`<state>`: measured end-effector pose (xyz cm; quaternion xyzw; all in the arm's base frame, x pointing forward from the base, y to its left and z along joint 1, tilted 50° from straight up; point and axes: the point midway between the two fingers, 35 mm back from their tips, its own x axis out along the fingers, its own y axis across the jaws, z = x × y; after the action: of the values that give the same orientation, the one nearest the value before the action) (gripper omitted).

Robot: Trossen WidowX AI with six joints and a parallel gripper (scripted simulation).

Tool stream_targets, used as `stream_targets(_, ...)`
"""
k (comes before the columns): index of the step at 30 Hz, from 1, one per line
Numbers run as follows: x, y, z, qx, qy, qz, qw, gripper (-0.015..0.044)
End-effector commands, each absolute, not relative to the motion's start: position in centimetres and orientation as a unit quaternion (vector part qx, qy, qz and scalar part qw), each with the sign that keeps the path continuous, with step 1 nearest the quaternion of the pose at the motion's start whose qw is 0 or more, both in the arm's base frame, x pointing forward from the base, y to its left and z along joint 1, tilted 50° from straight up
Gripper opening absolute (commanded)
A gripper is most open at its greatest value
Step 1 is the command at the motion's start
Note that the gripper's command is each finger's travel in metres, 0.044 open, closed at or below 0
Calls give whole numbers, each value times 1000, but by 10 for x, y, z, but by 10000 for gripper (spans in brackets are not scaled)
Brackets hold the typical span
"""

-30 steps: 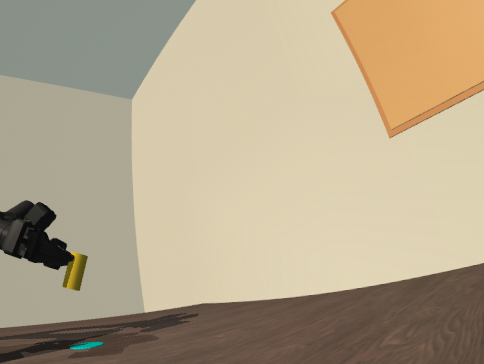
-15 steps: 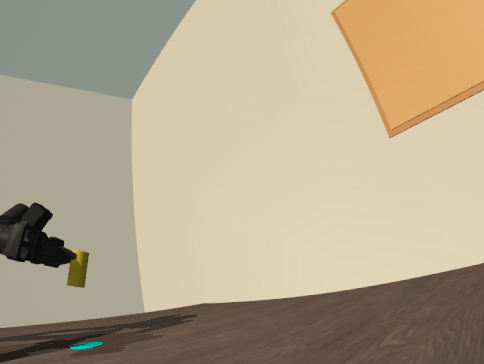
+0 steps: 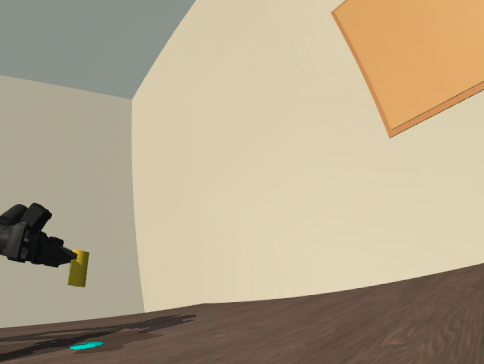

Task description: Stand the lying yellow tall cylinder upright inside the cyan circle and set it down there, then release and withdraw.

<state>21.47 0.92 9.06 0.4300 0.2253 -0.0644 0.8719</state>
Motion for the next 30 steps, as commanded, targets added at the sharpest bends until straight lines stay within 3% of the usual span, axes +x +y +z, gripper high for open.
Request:
stream_targets(1, 215, 8, 91, 433, 222, -67, 871, 105)
stream_targets(30, 226, 38, 57, 445, 242, -127, 853, 105)
